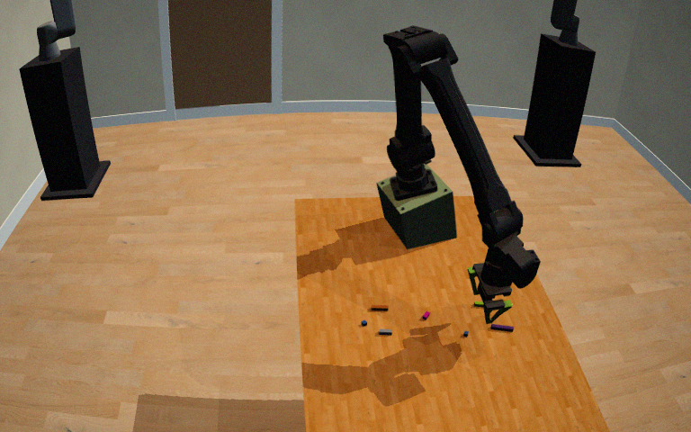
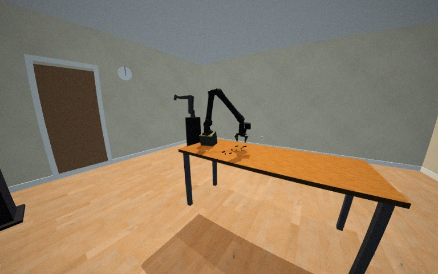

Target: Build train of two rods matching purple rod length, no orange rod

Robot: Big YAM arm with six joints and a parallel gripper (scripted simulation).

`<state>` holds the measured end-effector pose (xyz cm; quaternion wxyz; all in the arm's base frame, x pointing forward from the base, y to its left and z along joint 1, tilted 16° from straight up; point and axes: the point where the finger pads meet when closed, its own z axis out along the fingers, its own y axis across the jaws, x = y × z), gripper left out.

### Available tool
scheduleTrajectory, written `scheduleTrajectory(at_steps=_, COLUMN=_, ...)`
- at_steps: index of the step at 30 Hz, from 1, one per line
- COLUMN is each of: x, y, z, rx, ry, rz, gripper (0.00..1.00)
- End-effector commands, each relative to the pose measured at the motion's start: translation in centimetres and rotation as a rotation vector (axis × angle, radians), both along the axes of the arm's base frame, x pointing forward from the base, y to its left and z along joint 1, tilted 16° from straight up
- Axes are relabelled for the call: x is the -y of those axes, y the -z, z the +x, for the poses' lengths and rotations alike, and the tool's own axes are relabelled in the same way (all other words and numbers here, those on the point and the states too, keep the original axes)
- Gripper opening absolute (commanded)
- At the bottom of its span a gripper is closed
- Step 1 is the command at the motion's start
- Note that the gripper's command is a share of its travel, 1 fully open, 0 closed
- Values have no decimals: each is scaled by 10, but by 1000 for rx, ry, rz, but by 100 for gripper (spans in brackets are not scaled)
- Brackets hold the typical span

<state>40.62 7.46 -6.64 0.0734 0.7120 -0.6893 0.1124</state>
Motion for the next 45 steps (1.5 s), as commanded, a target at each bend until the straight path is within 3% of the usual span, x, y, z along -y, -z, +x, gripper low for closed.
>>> scheduleTrajectory(at_steps=1, x=-18, y=-15, z=22, rx=54, ry=7, rz=18, gripper=100)
scheduleTrajectory(at_steps=11, x=-10, y=-15, z=24, rx=54, ry=26, rz=17, gripper=100)
scheduleTrajectory(at_steps=12, x=2, y=-26, z=32, rx=98, ry=137, rz=29, gripper=100)
scheduleTrajectory(at_steps=17, x=-1, y=-14, z=27, rx=71, ry=126, rz=21, gripper=100)
scheduleTrajectory(at_steps=18, x=12, y=-24, z=34, rx=111, ry=227, rz=32, gripper=100)
scheduleTrajectory(at_steps=24, x=-1, y=-24, z=33, rx=113, ry=198, rz=34, gripper=100)
scheduleTrajectory(at_steps=25, x=18, y=-32, z=40, rx=144, ry=302, rz=42, gripper=100)
scheduleTrajectory(at_steps=29, x=19, y=-22, z=37, rx=125, ry=302, rz=34, gripper=100)
scheduleTrajectory(at_steps=33, x=28, y=-33, z=43, rx=167, ry=400, rz=47, gripper=100)
scheduleTrajectory(at_steps=37, x=24, y=-29, z=42, rx=166, ry=417, rz=46, gripper=100)
scheduleTrajectory(at_steps=38, x=19, y=-28, z=42, rx=166, ry=407, rz=48, gripper=23)
scheduleTrajectory(at_steps=45, x=26, y=-28, z=42, rx=167, ry=421, rz=47, gripper=23)
